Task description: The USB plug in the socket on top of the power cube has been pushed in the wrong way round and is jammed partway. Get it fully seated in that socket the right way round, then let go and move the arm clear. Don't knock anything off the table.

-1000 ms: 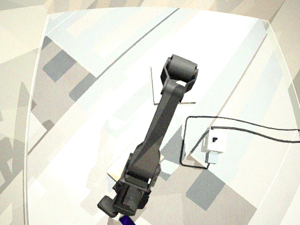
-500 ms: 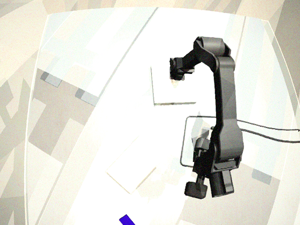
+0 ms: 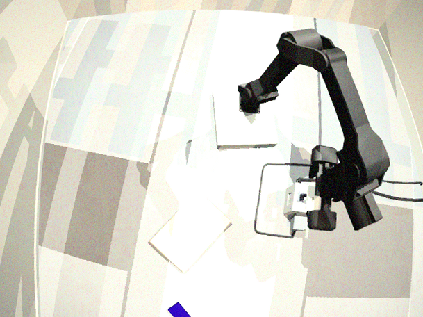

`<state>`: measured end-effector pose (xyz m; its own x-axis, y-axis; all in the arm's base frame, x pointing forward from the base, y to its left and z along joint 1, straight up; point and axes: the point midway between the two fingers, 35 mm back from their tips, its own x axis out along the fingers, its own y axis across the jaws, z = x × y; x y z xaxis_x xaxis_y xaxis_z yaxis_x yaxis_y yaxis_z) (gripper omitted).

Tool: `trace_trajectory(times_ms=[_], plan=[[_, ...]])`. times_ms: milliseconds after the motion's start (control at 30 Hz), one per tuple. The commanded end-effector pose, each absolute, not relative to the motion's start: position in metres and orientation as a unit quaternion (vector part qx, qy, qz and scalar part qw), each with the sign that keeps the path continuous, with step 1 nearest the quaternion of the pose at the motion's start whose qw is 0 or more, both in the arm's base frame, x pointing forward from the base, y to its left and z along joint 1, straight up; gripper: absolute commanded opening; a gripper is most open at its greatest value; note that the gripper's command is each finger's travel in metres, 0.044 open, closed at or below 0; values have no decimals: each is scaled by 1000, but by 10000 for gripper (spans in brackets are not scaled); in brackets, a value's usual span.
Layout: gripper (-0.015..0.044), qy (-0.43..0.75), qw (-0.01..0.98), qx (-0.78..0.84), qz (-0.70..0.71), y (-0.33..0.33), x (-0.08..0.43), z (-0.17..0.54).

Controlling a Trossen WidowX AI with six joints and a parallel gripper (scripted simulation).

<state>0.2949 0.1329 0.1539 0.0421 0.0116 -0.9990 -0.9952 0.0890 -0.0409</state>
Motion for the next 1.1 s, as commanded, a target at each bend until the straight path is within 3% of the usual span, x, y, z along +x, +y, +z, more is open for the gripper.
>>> trace_trajectory(times_ms=[0, 1067], plan=[[440, 512, 532, -480, 474, 134, 290, 153], [440, 512, 532, -480, 474, 135, 290, 124]])
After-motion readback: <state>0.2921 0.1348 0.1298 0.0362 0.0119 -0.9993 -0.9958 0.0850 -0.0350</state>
